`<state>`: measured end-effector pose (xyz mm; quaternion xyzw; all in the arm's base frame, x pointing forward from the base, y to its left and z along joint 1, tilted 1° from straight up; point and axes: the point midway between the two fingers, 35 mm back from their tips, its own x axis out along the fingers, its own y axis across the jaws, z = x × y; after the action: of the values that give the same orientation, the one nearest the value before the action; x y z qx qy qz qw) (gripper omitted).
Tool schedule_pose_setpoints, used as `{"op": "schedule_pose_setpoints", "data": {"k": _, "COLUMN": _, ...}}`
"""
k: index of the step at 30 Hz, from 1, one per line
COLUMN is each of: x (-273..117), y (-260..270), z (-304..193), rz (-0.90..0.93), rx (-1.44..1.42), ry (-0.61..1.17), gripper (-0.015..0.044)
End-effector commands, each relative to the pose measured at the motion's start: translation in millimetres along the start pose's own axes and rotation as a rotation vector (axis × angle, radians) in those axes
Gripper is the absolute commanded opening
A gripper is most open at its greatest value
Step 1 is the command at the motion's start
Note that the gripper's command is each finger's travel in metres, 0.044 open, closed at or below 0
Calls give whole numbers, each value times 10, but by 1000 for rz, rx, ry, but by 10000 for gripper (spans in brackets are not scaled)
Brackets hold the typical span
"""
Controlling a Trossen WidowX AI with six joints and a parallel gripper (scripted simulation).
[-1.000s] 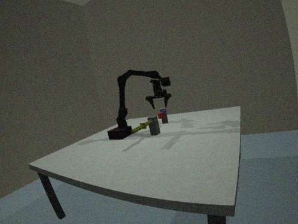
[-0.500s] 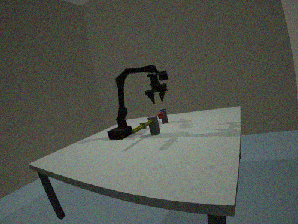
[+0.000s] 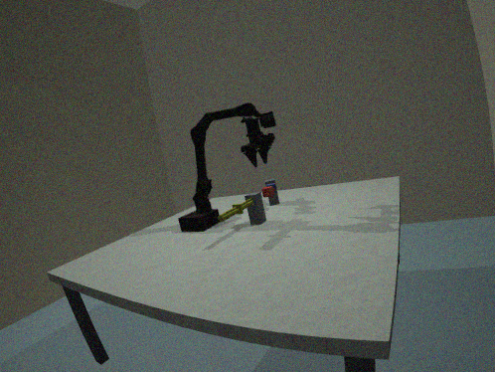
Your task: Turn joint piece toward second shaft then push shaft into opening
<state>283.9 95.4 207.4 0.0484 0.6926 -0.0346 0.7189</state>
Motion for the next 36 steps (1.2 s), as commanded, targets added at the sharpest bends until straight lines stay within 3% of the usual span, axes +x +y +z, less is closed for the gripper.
{"op": "schedule_pose_setpoints", "data": {"k": 1, "x": 24, "y": -27, "z": 7, "rz": 12, "rx": 47, "ry": 8, "gripper": 440}}
{"op": "schedule_pose_setpoints", "data": {"k": 36, "x": 496, "y": -703, "z": 50, "rz": 310, "rx": 1186, "ry": 286, "gripper": 440}}
